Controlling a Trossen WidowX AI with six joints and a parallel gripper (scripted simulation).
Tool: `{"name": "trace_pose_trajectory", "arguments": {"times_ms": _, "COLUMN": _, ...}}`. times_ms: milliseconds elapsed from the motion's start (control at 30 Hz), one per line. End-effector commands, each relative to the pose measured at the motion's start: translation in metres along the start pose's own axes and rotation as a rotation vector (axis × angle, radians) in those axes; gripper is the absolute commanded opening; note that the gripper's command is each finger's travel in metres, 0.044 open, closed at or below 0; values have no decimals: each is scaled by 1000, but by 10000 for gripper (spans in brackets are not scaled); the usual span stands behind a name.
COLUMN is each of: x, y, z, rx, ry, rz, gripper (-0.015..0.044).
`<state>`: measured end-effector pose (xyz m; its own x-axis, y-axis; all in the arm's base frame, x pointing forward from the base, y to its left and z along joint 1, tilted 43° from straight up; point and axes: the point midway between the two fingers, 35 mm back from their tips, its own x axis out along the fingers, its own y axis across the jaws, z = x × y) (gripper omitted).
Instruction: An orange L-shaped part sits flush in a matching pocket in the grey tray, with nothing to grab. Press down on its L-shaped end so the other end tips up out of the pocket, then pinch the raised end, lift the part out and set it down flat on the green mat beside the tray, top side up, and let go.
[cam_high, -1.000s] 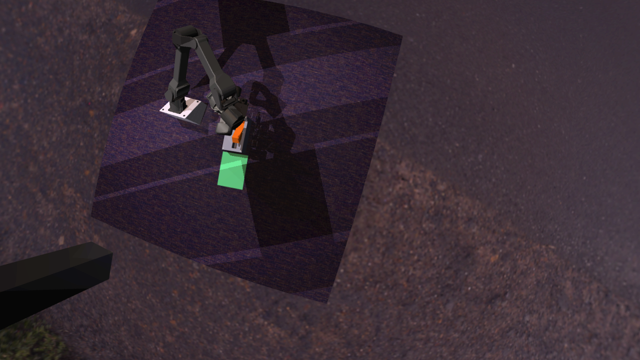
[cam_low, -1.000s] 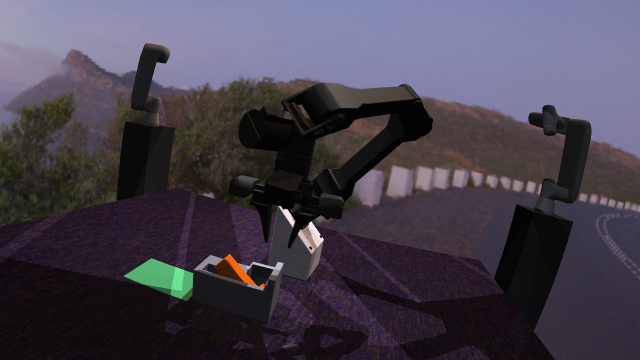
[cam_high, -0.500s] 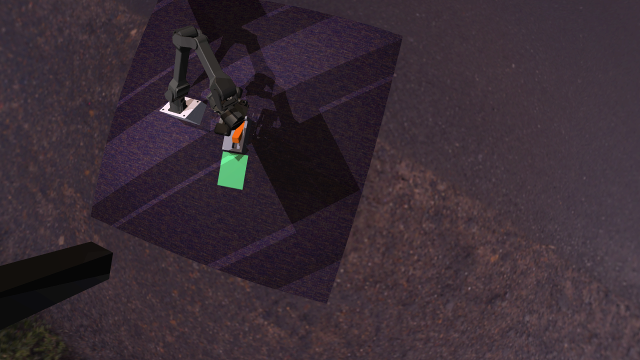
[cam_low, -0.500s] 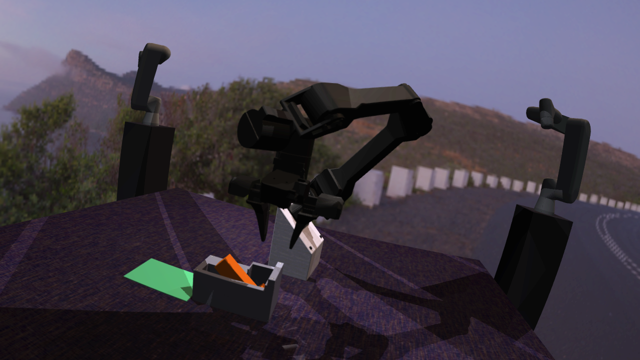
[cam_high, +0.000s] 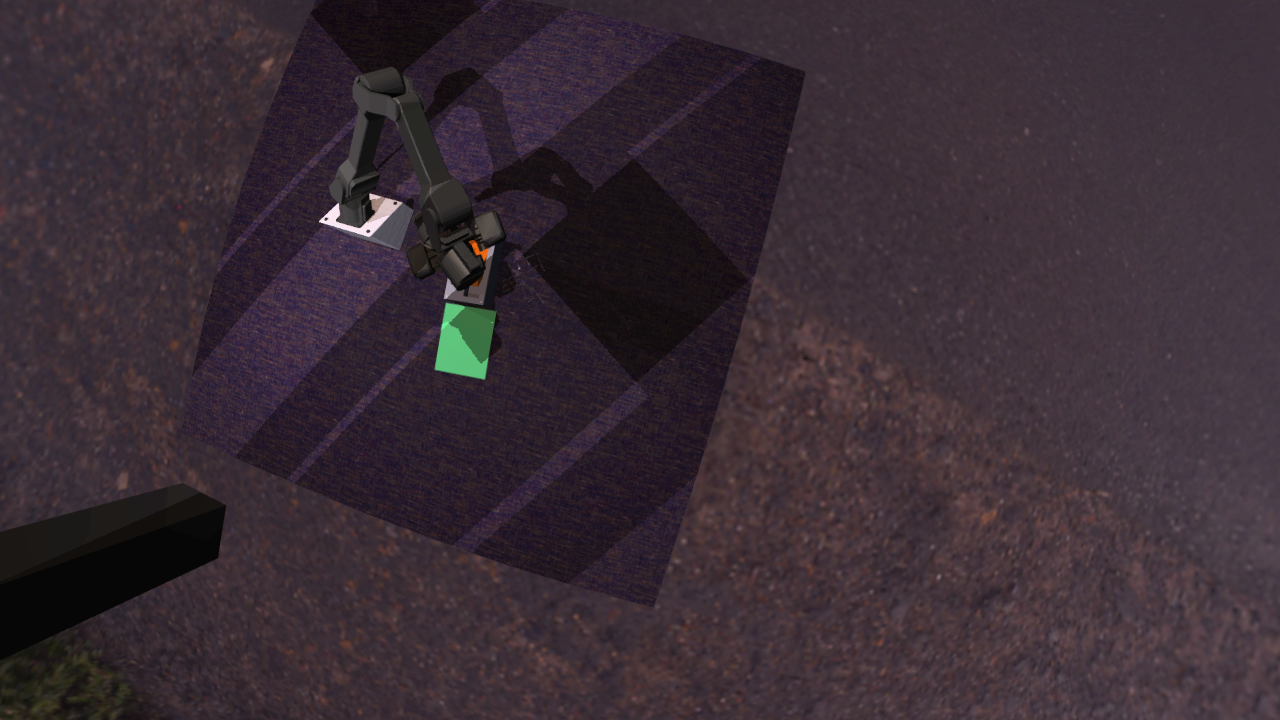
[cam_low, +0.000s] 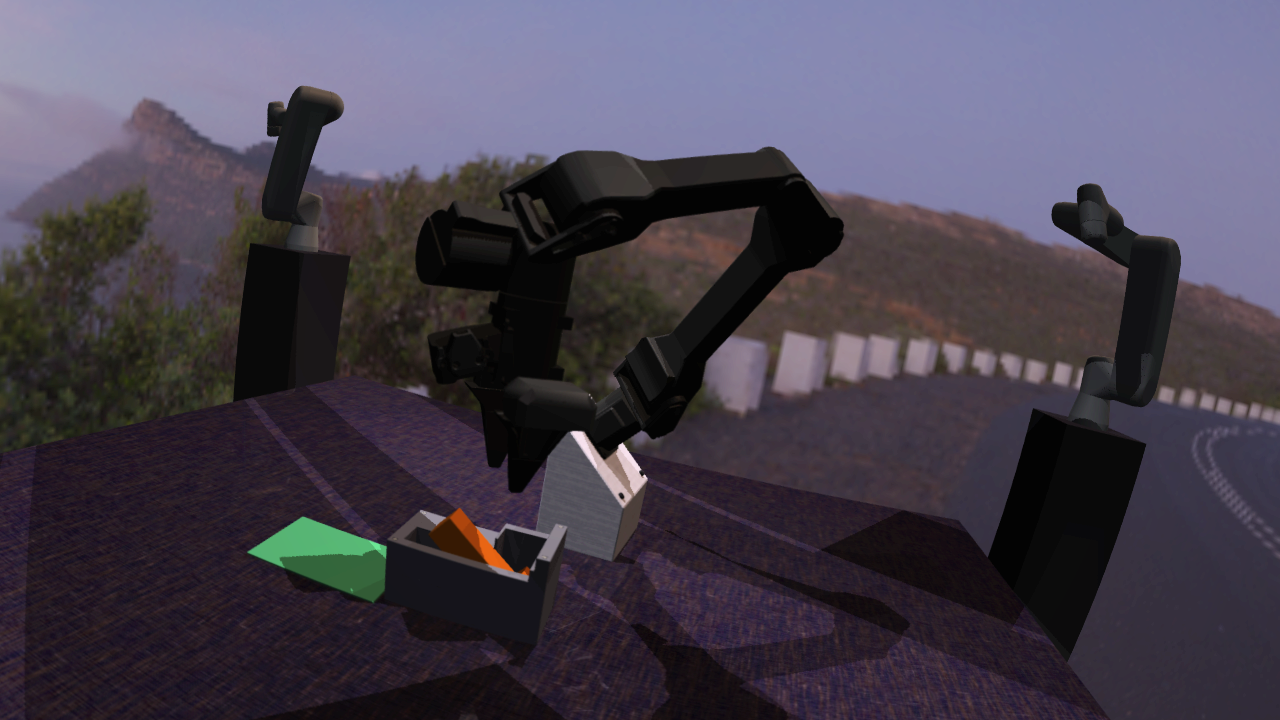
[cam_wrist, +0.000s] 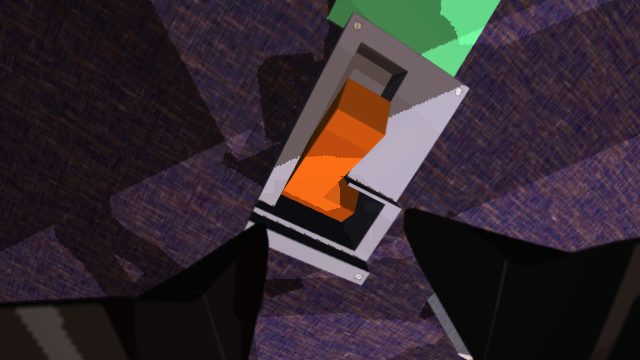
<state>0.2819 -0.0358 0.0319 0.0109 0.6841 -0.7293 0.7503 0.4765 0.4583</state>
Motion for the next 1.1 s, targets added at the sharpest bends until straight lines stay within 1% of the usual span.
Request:
{"name": "trace_pose_trajectory", "arguments": {"times_ms": 0, "x": -4, "y": -16, "z": 28, "rx": 571, "ry": -9, "rz": -1, "gripper": 280}}
{"name": "trace_pose_trajectory", "arguments": {"times_ms": 333, "x": -3, "y": -16, "z": 28, "rx": 571, "ry": -9, "rz": -1, "gripper": 280}}
{"name": "trace_pose_trajectory", "arguments": {"times_ms": 567, "x": 26, "y": -16, "z": 28, "rx": 570, "ry": -8, "rz": 0, "gripper": 280}}
{"name": "trace_pose_trajectory", "arguments": {"times_ms": 1067, "x": 46, "y": -16, "z": 29, "rx": 570, "ry": -9, "rz": 0, "gripper": 280}}
